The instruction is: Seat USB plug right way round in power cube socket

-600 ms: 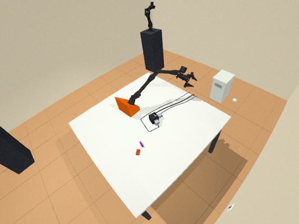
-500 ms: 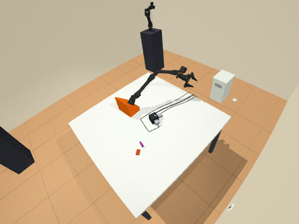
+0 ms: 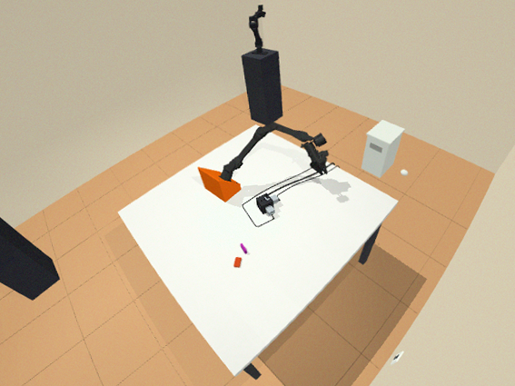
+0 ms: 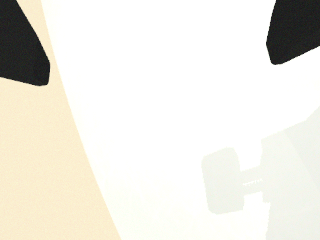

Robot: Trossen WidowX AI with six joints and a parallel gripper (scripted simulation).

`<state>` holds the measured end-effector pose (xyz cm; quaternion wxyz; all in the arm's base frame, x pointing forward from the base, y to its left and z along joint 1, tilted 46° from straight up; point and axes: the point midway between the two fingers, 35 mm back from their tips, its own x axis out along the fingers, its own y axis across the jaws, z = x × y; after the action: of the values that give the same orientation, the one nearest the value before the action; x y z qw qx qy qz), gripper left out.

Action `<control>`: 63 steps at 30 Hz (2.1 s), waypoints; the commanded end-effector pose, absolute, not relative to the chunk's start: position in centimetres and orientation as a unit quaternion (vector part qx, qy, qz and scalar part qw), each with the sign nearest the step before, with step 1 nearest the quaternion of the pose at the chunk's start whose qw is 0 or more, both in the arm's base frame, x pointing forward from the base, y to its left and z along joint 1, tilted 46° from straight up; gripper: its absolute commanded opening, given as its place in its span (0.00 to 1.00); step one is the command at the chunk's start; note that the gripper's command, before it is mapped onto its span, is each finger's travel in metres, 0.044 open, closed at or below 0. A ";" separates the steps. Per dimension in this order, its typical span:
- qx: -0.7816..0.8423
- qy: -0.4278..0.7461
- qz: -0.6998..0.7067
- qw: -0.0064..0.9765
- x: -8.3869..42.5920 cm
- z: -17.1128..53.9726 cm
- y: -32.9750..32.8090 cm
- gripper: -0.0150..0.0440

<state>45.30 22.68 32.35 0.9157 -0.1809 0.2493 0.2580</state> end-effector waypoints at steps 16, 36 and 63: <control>0.413 0.641 -0.058 0.644 37.9 13.4 6.8 1.00; 0.676 0.627 -0.334 0.195 29.1 8.7 1.5 1.00; 0.676 0.627 -0.334 0.195 28.9 7.5 2.1 1.00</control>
<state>28.96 1.69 7.78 0.1977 0.6763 0.6267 -0.3329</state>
